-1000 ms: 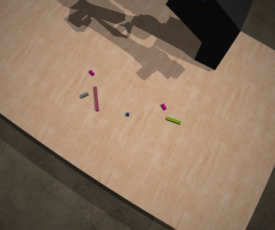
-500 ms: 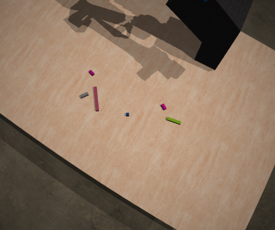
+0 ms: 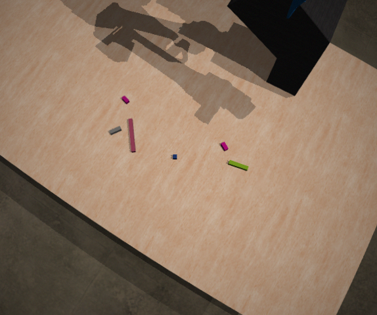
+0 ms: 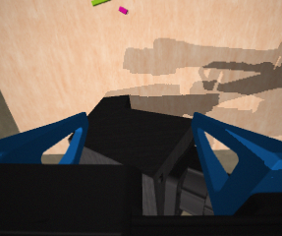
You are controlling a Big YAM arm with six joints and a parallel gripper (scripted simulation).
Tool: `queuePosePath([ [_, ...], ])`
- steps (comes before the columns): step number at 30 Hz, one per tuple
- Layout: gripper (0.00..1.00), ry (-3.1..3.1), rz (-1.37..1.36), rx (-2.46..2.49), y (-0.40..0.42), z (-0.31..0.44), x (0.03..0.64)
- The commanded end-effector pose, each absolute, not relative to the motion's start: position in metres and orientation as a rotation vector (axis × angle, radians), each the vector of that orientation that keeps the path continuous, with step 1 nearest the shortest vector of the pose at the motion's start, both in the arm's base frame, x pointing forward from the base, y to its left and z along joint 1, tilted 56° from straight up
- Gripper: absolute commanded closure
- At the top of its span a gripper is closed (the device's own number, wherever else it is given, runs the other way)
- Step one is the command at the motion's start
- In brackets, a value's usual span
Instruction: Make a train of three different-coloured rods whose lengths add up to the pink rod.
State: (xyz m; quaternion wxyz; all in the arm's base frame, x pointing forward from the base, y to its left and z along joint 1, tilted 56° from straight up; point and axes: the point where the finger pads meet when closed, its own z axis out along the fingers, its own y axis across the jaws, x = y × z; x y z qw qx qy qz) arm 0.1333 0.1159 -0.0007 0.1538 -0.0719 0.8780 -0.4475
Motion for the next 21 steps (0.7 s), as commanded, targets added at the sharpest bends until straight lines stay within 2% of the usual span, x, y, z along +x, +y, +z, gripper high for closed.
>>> queuePosePath([
  [1,0.0,2.583,-1.256,-0.392,0.144,-0.014,0.154],
  [12,0.0,2.616,-1.299,-0.638,0.143,-0.034,0.172],
  [21,0.0,2.624,-1.348,-1.02,0.135,-0.062,0.199],
])
